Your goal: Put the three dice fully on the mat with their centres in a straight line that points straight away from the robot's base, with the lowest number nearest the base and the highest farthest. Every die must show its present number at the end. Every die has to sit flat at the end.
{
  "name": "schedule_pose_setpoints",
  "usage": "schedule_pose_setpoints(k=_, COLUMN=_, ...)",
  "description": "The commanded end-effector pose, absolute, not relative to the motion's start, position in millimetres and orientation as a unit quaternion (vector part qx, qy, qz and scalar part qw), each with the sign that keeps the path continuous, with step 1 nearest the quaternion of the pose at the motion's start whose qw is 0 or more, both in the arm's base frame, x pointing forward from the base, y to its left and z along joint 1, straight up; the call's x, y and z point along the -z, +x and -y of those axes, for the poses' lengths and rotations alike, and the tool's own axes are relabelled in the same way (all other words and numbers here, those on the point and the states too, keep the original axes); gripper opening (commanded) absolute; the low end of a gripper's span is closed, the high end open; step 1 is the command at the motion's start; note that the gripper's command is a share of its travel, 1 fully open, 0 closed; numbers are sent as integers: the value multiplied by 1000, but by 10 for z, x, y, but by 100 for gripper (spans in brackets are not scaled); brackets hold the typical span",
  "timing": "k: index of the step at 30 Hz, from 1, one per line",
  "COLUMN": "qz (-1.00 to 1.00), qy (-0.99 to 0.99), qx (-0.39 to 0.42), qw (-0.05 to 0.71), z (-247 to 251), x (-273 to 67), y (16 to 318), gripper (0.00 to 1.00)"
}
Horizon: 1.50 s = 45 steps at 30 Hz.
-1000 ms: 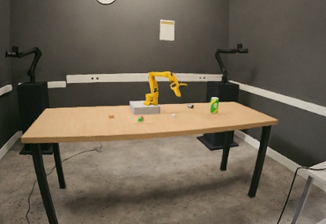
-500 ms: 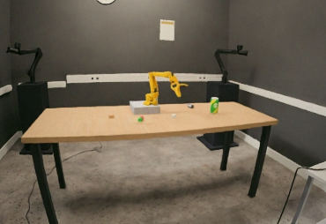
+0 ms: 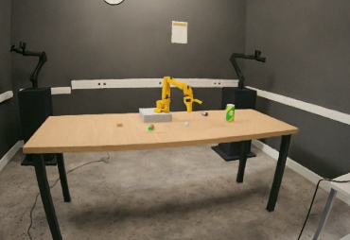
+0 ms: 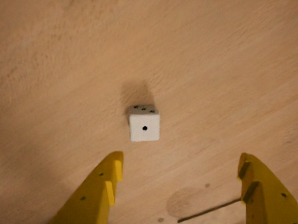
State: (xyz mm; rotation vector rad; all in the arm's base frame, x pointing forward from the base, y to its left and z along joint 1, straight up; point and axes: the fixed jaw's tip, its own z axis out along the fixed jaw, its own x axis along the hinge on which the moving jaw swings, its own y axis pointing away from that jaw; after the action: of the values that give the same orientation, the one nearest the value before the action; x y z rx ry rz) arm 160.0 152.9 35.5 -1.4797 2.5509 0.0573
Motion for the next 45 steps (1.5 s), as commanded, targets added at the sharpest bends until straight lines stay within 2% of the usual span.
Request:
schedule_pose_setpoints(k=1, qz=-865, qy=-501, qx=-8, qw=38, z=-1466, x=-126, y=1506, gripper=31)
schedule_pose_setpoints(k=13, qz=-863, qy=-505, qx=3, qw=-12, z=-1411, x=62, y=1404, gripper=31)
schedule_pose_setpoints(k=45, qz=-863, qy=-505, qx=3, qw=-12, z=-1416, x=157, y=1409, gripper=31)
